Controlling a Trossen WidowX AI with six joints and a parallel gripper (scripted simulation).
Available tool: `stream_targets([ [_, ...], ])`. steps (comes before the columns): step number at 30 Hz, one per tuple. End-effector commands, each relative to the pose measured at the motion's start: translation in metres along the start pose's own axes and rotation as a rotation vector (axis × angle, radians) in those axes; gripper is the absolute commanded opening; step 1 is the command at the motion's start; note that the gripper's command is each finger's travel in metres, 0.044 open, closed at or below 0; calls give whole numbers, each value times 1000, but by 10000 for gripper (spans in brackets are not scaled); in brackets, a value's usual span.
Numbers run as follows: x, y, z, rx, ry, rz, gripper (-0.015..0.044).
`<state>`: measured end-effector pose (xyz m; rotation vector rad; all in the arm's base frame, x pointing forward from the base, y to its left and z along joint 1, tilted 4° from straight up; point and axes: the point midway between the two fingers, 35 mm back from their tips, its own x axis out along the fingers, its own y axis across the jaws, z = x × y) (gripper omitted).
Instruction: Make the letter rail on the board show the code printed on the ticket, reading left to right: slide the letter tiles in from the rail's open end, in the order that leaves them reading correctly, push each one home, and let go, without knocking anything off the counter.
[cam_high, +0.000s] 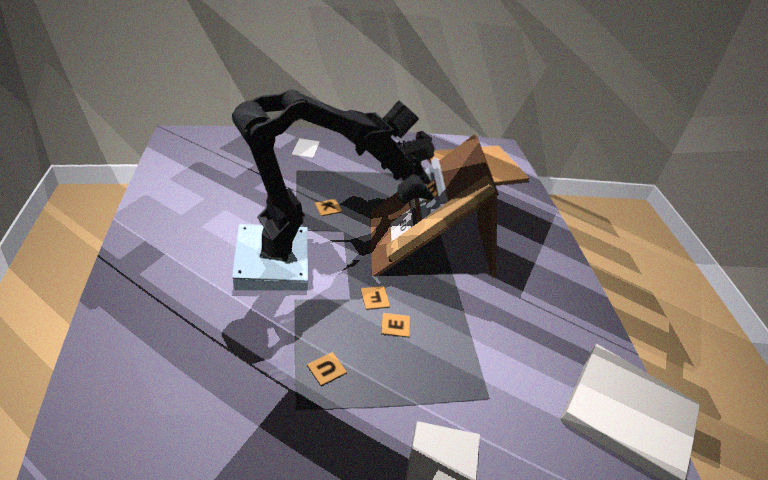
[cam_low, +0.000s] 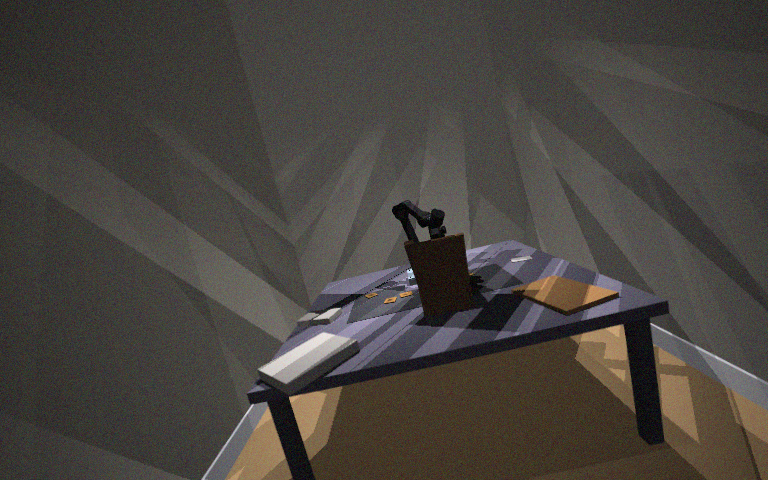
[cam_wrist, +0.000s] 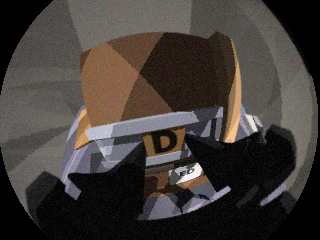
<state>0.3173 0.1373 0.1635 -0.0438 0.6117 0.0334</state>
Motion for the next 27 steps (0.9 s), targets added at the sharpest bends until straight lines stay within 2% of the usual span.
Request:
stream_targets([
  [1,0,-2,-1,-6,2,4,0],
  [27,0,-19,-1,-7,1,3,0],
])
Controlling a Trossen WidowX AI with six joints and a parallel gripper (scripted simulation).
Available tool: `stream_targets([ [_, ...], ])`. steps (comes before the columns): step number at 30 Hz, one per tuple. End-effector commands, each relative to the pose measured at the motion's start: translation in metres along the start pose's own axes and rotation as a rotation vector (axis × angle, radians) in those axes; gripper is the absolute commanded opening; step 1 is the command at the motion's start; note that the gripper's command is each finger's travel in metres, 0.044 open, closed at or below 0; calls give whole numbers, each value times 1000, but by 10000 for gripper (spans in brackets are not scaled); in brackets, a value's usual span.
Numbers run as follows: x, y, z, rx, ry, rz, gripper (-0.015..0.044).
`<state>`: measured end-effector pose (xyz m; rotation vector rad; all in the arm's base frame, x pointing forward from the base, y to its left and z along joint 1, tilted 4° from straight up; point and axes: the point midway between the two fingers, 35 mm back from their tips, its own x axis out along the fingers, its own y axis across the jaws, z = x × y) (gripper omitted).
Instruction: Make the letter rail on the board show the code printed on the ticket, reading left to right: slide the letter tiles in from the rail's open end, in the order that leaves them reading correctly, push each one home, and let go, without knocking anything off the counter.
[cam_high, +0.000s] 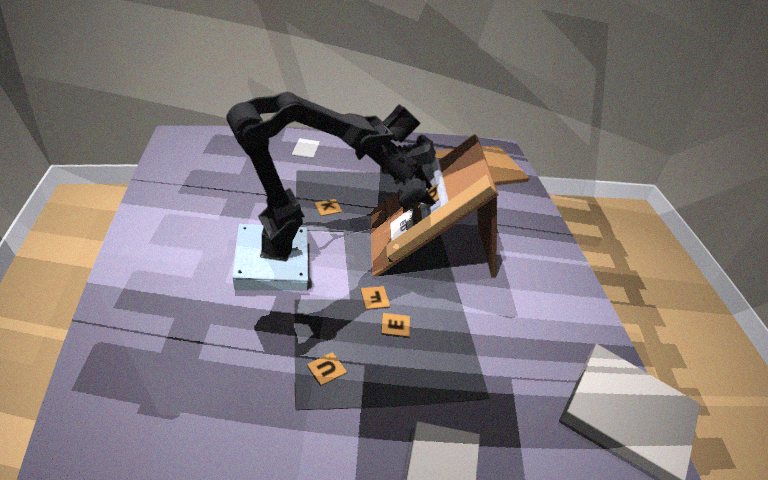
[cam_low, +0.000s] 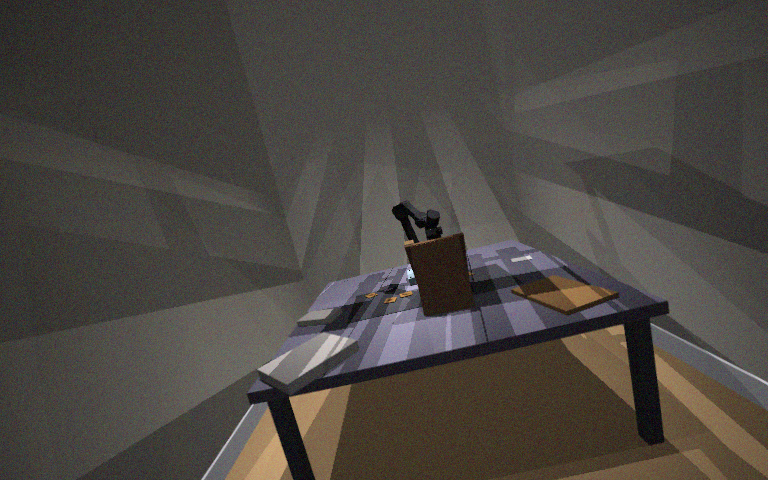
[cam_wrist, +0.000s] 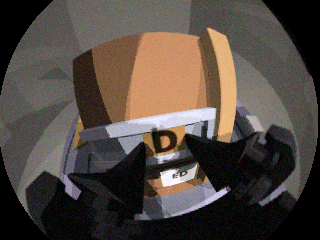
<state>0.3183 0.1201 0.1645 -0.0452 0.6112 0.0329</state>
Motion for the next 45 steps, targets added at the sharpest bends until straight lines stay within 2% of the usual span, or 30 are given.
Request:
stream_targets([
  [1,0,-2,-2,-6,2,3,0],
  [43,0,-26,-1,-8,1,2,0],
  [45,0,-25,0,-2,-1,-2,53],
])
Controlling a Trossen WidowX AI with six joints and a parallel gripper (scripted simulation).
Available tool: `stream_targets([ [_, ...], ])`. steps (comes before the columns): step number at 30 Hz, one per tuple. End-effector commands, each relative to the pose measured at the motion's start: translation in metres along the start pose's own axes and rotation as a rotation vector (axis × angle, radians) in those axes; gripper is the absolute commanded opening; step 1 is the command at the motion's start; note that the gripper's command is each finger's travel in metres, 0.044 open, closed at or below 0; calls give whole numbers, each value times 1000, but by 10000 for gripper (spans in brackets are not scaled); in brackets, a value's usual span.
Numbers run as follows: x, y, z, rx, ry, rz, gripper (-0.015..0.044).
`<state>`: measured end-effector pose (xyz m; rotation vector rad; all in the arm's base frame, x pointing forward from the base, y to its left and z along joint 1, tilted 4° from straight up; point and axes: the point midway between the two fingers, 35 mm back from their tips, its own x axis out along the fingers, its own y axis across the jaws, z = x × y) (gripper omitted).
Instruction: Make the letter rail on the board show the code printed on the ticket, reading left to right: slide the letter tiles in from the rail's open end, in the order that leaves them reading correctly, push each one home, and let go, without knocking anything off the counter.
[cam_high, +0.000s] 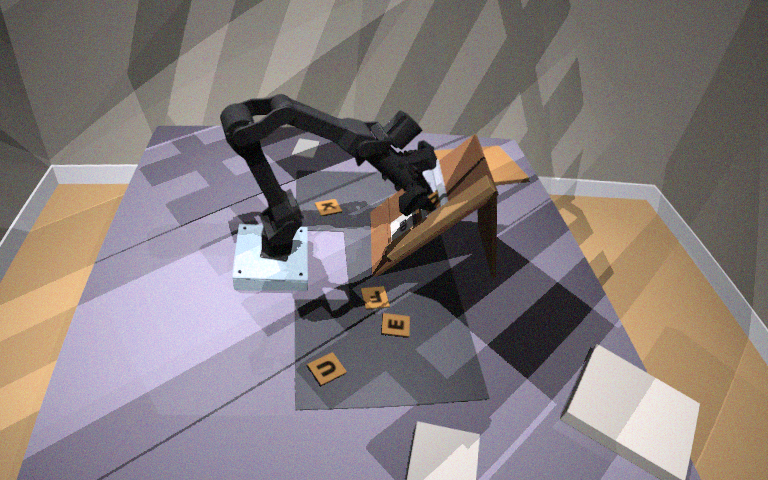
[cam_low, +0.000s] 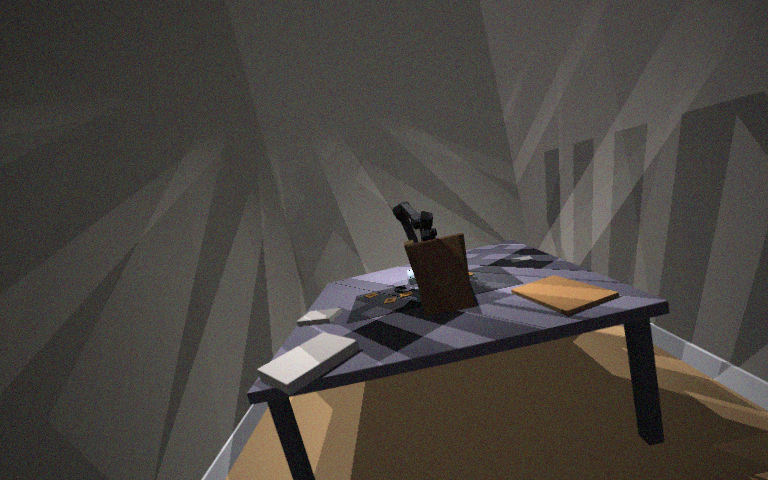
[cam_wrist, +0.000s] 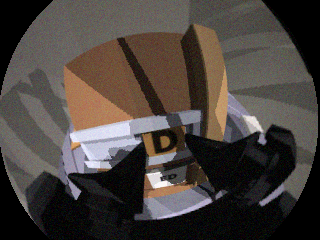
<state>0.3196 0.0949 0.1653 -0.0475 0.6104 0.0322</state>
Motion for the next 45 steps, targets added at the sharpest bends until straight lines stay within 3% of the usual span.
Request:
stream_targets([
  [1,0,0,0,0,0,0,79],
  [9,-4,0,0,-6,2,3,289],
  [10,-6,0,0,-6,3,3,295],
  [45,-33,3,-3,-5,5,4,295],
])
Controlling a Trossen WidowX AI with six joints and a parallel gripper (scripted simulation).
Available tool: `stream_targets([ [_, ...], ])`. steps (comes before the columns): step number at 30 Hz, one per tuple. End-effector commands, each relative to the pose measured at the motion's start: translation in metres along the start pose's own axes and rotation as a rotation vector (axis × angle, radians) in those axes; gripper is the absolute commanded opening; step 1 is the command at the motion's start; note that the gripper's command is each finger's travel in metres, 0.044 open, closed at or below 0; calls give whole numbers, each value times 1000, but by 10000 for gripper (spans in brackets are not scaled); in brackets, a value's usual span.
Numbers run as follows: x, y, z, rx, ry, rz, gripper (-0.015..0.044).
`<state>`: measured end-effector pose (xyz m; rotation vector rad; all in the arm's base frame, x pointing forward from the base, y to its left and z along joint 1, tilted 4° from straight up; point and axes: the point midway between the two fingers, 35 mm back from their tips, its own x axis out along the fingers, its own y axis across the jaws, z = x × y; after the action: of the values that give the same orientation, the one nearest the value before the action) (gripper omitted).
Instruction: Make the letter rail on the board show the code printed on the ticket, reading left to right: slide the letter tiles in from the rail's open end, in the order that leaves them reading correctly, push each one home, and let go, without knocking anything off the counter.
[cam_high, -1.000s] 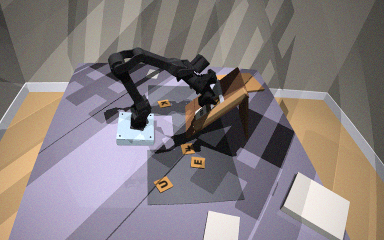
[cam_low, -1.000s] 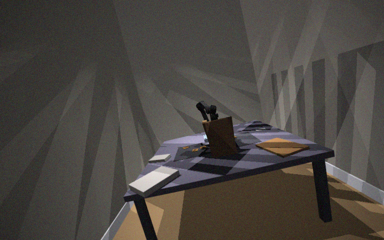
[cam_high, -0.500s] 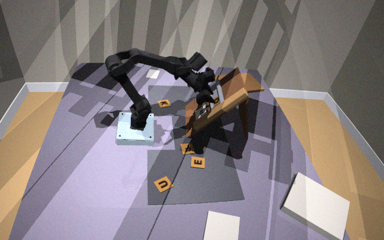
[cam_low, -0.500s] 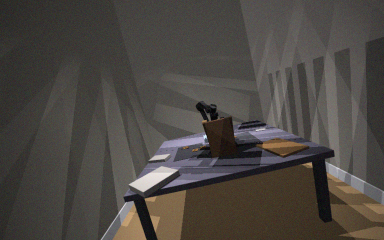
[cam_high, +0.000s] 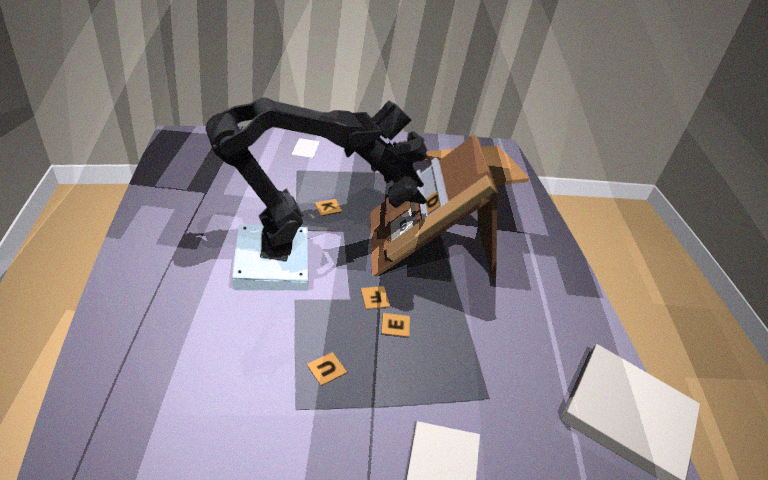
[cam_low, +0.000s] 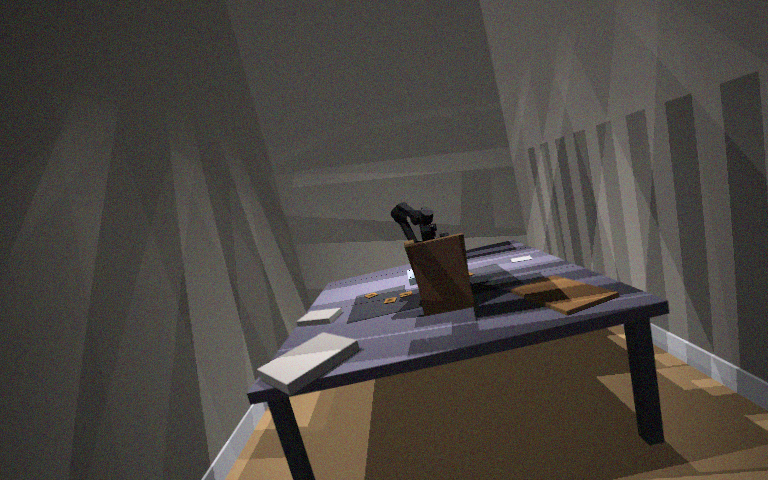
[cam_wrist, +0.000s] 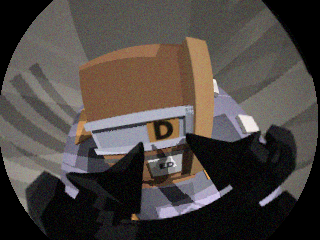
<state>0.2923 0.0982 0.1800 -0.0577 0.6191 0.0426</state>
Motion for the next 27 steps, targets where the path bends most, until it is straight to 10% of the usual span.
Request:
stream_targets([
  [1,-3,-1,1,7,-4,-3,295],
  [24,-14,-3,3,7,-3,-3,295],
  [27,-12,-2,2,0,0,0,216],
])
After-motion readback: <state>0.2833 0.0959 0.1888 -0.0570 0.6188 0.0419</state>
